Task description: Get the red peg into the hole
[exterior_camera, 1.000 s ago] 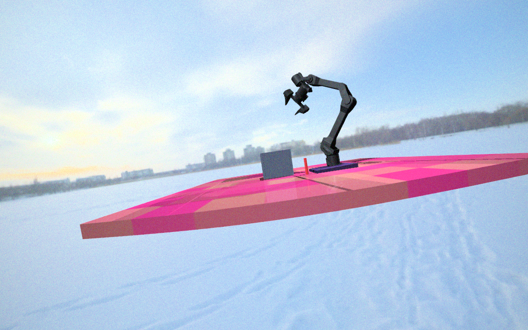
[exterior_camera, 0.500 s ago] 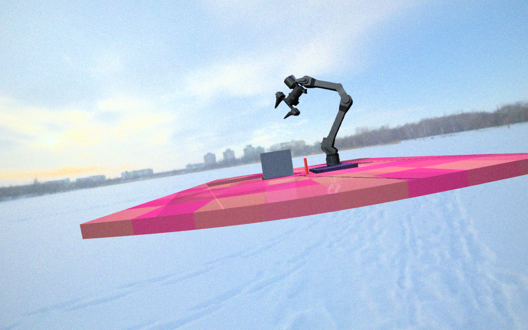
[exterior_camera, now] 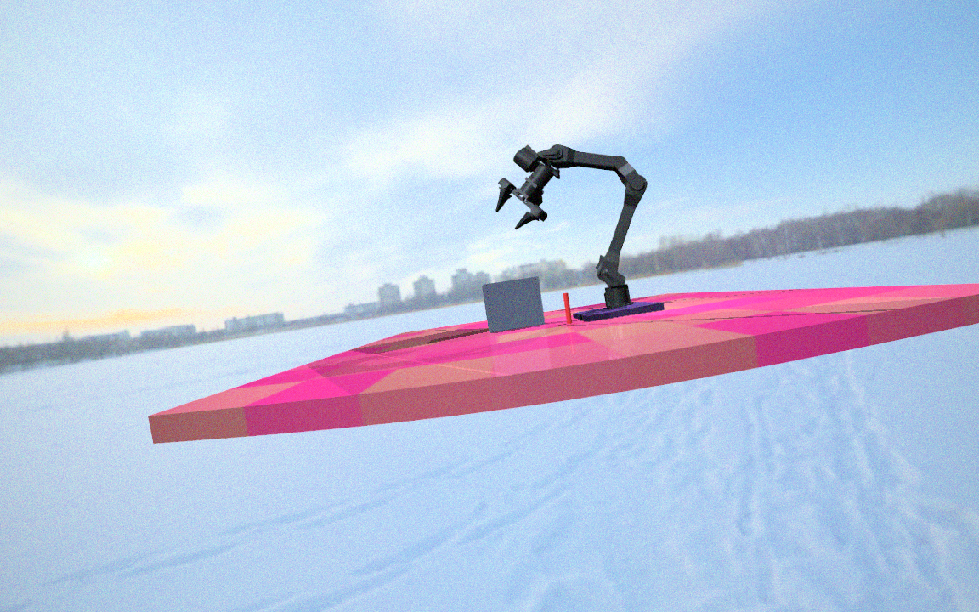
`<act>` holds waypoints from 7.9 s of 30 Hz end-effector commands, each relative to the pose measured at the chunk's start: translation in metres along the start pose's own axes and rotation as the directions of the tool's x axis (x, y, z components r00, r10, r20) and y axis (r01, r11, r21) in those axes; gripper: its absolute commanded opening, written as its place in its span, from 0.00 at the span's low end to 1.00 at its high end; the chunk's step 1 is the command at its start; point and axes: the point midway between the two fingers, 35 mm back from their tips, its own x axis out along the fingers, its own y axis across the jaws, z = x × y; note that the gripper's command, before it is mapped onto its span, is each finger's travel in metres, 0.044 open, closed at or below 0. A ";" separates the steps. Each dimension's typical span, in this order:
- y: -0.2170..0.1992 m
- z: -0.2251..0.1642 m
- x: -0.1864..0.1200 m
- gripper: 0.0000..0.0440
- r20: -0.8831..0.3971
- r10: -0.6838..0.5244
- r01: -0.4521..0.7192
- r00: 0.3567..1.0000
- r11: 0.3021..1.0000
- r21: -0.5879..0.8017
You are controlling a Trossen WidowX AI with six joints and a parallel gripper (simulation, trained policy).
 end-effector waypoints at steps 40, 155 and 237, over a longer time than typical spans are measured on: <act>-0.198 -0.138 0.019 1.00 -0.248 -0.753 0.640 0.610 0.652 -0.407; -0.138 -0.058 0.047 0.00 -0.139 -0.640 0.444 0.755 0.656 -0.611; -0.198 -0.020 0.188 0.37 -0.180 -0.814 0.505 0.553 0.499 -0.704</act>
